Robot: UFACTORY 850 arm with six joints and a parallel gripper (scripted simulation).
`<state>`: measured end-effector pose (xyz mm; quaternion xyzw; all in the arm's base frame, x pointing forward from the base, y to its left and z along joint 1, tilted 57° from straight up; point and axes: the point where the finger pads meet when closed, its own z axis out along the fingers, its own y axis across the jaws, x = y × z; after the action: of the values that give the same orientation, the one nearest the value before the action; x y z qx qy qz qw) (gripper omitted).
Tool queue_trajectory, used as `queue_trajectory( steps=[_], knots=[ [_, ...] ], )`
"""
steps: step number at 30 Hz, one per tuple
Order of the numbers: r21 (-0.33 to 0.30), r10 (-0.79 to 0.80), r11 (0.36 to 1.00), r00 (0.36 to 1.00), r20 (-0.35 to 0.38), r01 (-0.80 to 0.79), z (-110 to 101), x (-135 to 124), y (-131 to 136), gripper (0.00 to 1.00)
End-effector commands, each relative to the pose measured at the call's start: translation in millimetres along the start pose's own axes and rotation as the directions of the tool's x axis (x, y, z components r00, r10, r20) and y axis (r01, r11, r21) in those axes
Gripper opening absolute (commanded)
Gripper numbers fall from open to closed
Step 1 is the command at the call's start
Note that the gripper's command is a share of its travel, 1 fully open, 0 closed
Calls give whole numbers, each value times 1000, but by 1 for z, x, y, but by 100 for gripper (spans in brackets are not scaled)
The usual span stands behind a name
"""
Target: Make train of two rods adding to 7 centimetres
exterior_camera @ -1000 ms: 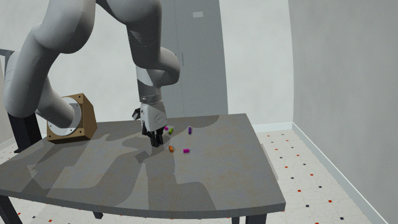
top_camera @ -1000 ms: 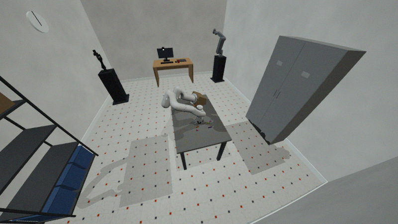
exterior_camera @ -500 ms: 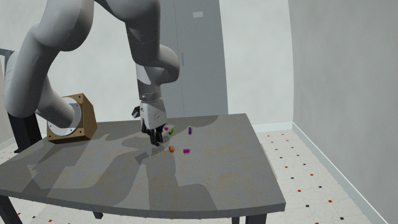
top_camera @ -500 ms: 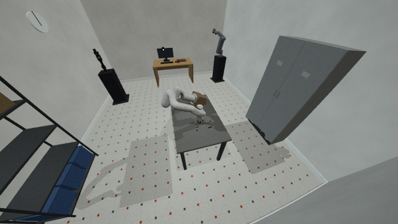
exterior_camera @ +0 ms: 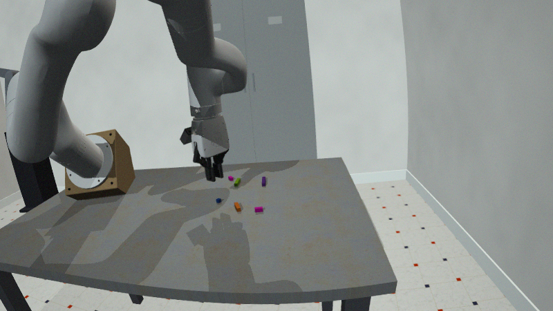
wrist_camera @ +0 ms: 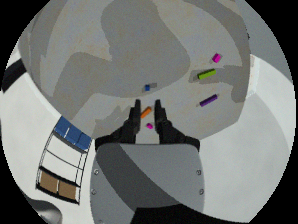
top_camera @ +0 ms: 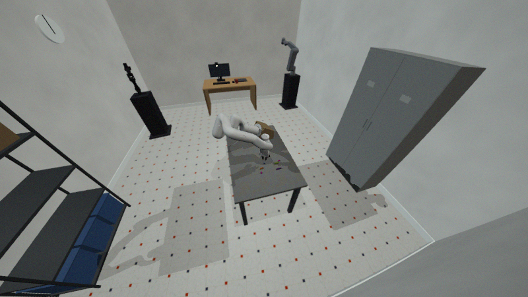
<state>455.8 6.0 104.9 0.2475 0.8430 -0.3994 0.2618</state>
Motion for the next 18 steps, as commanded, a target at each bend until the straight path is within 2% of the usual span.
queue_trajectory(
  steps=[1, 6, 7, 18],
  knots=[
    [1, 0, 1000, 1000, 0, 0, -19, -1, 0, 24],
    [1, 0, 1000, 1000, 0, 0, -22, -1, 0, 24],
    [1, 0, 1000, 1000, 0, 0, -22, -1, 0, 100],
    [1, 0, 1000, 1000, 0, 0, -22, -1, 0, 100]
  ],
)
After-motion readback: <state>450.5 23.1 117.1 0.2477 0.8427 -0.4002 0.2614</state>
